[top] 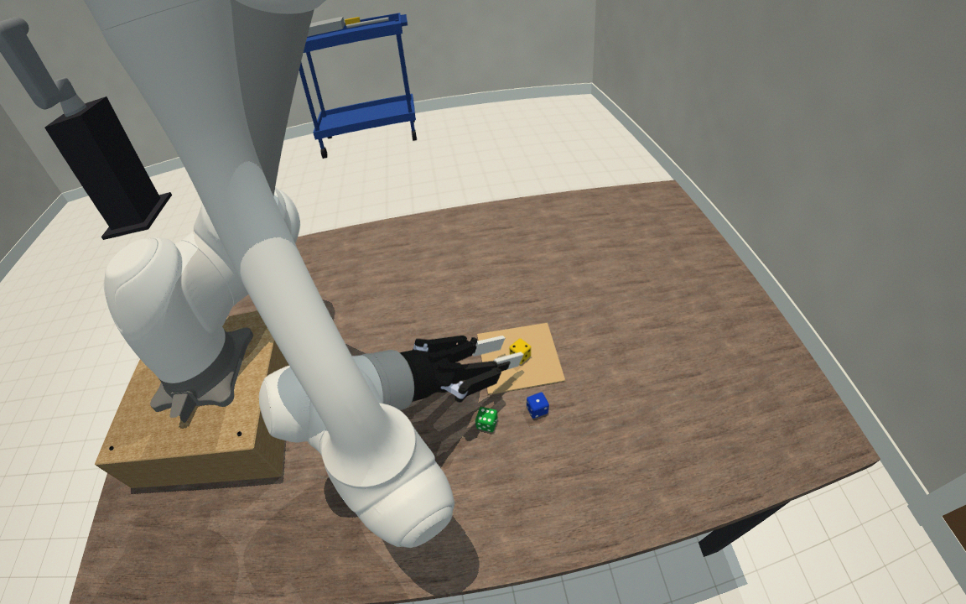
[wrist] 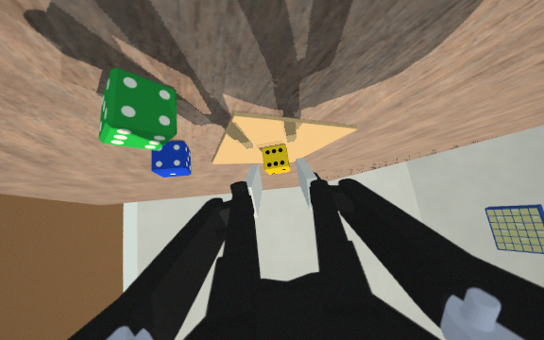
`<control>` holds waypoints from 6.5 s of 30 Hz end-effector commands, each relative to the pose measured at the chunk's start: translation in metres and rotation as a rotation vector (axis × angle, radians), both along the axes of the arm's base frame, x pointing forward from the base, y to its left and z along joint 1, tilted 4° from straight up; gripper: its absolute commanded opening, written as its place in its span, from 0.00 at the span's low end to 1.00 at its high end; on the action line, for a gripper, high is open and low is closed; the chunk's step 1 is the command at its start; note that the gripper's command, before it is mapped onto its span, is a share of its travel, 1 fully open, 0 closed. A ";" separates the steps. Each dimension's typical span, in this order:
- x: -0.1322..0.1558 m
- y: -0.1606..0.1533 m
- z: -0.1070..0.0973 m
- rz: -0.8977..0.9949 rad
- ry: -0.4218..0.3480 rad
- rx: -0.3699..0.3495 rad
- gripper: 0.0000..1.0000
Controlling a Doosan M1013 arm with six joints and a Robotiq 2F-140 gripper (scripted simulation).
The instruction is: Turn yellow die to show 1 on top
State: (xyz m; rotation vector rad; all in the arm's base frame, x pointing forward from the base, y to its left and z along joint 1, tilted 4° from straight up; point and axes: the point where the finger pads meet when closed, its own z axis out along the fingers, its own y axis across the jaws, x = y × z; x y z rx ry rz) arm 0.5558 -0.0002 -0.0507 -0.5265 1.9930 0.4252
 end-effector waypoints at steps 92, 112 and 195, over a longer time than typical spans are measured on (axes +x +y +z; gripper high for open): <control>0.052 0.018 0.101 0.060 0.909 -0.589 0.28; 0.043 0.021 0.074 0.085 0.910 -0.579 1.00; 0.043 0.024 0.029 0.087 0.910 -0.579 0.28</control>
